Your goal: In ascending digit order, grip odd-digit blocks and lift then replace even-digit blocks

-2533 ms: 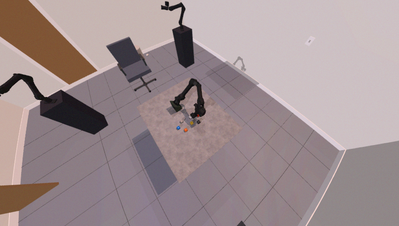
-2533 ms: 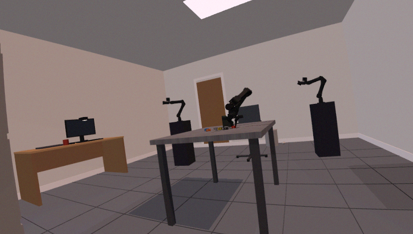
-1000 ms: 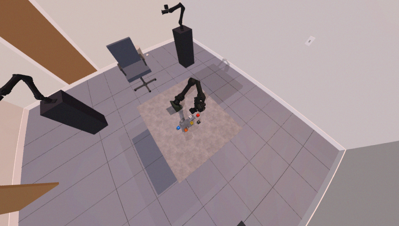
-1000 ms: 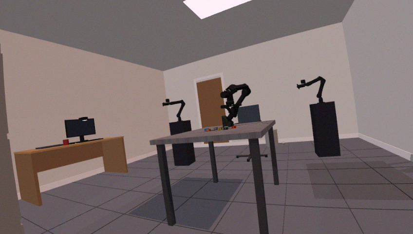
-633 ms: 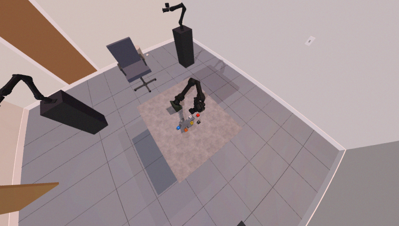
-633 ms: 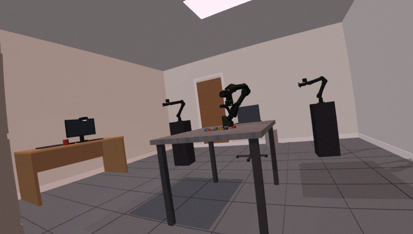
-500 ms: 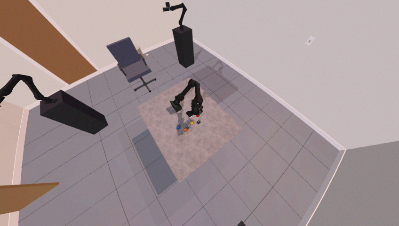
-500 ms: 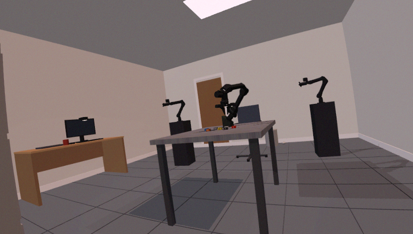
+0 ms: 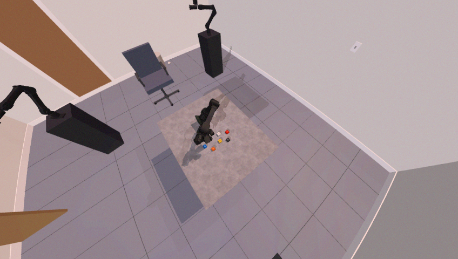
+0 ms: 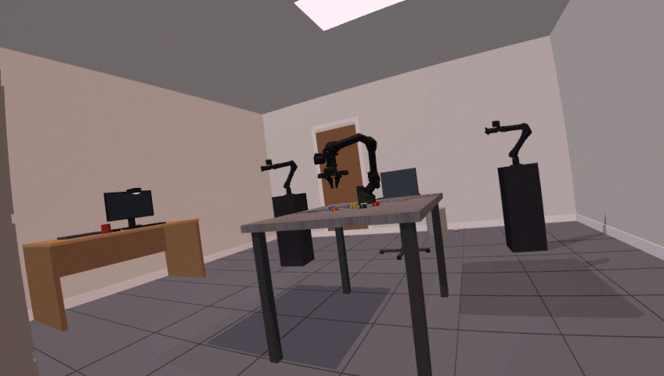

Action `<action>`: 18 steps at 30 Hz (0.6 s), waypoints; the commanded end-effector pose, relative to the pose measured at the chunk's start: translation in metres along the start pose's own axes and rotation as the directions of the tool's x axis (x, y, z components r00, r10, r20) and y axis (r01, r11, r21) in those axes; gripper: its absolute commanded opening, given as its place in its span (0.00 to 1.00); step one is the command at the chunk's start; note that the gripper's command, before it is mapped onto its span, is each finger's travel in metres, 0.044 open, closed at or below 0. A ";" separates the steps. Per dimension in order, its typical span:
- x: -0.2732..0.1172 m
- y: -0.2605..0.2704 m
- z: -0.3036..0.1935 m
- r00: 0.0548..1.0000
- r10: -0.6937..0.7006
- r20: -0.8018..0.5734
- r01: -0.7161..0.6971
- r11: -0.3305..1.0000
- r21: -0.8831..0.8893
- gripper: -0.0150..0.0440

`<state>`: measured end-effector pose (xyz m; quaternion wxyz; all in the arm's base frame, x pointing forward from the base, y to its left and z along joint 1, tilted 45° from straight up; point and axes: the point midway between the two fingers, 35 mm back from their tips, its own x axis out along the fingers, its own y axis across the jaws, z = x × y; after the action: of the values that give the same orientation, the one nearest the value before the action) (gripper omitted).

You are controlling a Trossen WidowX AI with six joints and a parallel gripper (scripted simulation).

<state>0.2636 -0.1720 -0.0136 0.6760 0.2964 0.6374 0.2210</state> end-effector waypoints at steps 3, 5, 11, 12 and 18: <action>0.004 -0.026 -0.011 1.000 0.011 -0.005 -0.012 1.000 -0.018 0.46; 0.007 -0.026 -0.011 1.000 0.011 -0.005 -0.011 1.000 -0.018 0.50; 0.083 -0.024 -0.011 1.000 0.014 -0.003 -0.014 1.000 -0.019 0.77; 0.085 -0.024 -0.011 1.000 0.015 -0.003 -0.015 1.000 -0.019 0.81; 0.086 -0.024 -0.011 1.000 0.015 -0.003 -0.015 1.000 -0.019 0.93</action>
<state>0.2571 -0.1307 -0.0897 0.6708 0.2923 0.6386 0.2384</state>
